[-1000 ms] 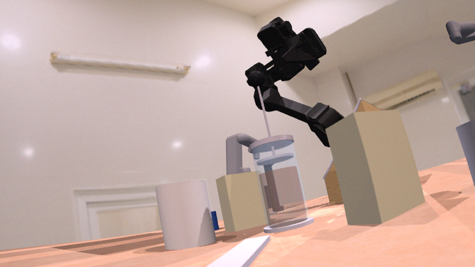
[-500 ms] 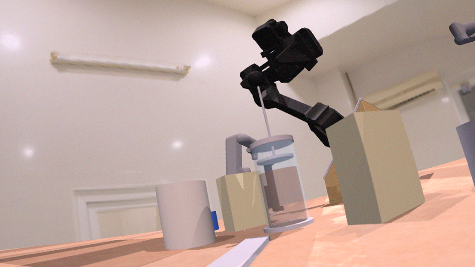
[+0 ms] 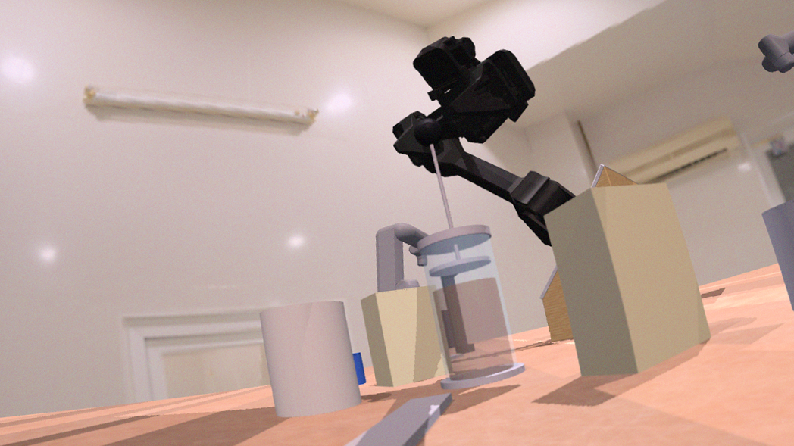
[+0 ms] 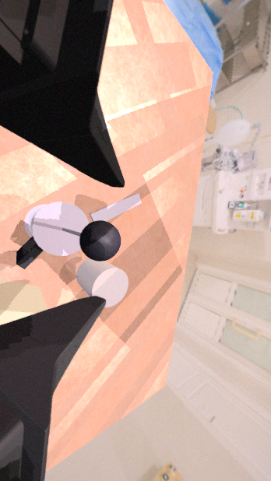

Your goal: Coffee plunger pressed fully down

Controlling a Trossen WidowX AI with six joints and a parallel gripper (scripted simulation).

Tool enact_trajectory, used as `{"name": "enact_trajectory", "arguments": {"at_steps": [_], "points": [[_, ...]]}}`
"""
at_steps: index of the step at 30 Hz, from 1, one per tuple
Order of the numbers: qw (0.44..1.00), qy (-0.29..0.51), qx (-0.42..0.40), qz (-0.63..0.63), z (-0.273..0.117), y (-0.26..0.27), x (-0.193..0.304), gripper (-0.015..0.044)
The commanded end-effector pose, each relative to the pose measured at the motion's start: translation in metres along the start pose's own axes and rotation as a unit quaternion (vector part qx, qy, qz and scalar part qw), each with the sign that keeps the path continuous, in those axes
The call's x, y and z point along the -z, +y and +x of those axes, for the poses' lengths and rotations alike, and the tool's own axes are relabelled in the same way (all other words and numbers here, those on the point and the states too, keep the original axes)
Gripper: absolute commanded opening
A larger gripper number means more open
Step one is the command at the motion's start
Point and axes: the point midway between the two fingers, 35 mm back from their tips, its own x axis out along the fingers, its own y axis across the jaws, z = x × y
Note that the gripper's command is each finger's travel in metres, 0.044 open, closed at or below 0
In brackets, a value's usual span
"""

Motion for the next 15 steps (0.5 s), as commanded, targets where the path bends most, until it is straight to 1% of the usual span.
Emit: {"name": "enact_trajectory", "arguments": {"at_steps": [1,9,15], "points": [[1.0,0.0,-0.001,-0.004,0.0011,0.001,0.0006,0.0335],[1.0,0.0,-0.001,-0.004,0.0011,0.001,0.0006,0.0125],[1.0,0.0,-0.001,-0.004,0.0011,0.001,0.0006,0.0119]]}}
